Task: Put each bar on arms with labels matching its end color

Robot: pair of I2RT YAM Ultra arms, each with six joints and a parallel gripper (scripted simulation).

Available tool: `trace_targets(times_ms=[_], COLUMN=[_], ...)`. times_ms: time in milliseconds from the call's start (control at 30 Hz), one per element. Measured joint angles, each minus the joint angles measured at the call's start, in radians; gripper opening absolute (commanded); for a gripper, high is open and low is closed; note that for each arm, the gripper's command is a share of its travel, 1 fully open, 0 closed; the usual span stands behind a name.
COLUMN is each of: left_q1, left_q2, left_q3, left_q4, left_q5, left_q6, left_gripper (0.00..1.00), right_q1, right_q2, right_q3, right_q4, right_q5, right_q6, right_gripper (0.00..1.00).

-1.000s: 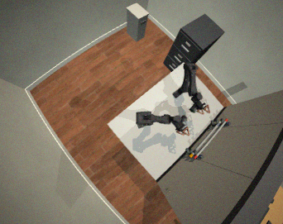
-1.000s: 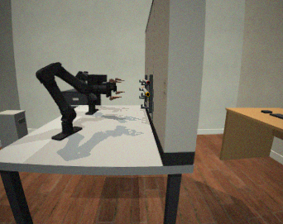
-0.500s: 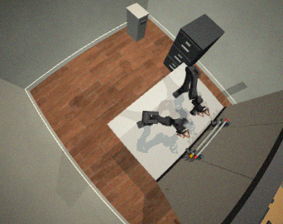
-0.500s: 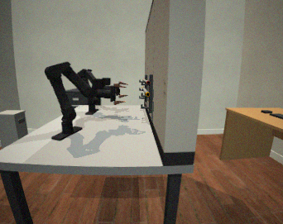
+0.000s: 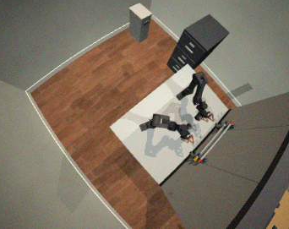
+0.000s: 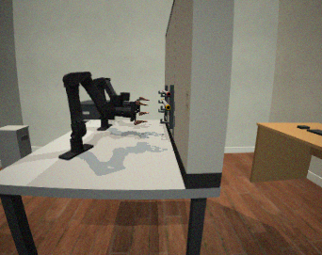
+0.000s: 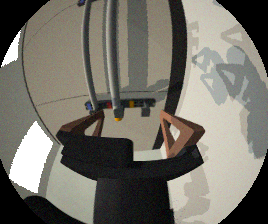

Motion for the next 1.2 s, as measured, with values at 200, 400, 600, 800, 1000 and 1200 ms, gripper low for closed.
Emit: trace_targets(times_ms=[200,400,600,800,1000,1200], left_q1=[0.022,0.042,0.051,0.051,0.051,0.051], left_q2=[0.105,0.216,0.270,0.270,0.270,0.270], left_q3=[0.000,0.004,0.019,0.024,0.024,0.024], left_q4=[0.097,0.180,0.233,0.259,0.266,0.267], left_q5=[0.021,0.042,0.055,0.059,0.060,0.060], left_q6=[0.000,0.000,0.000,0.000,0.000,0.000], left_gripper=[1.00,1.00,1.00,1.00,1.00,1.00], right_q1=[-0.030,-0.058,-0.072,-0.072,-0.072,-0.072], right_q2=[0.084,0.175,0.219,0.220,0.220,0.220], right_q3=[0.000,0.005,0.021,0.025,0.025,0.025], right_q4=[0.077,0.140,0.182,0.204,0.209,0.211], right_q5=[-0.029,-0.057,-0.076,-0.081,-0.083,-0.083], right_q6=[0.000,0.000,-0.001,-0.001,-0.001,-0.001], right_gripper=[1.00,1.00,1.00,1.00,1.00,1.00])
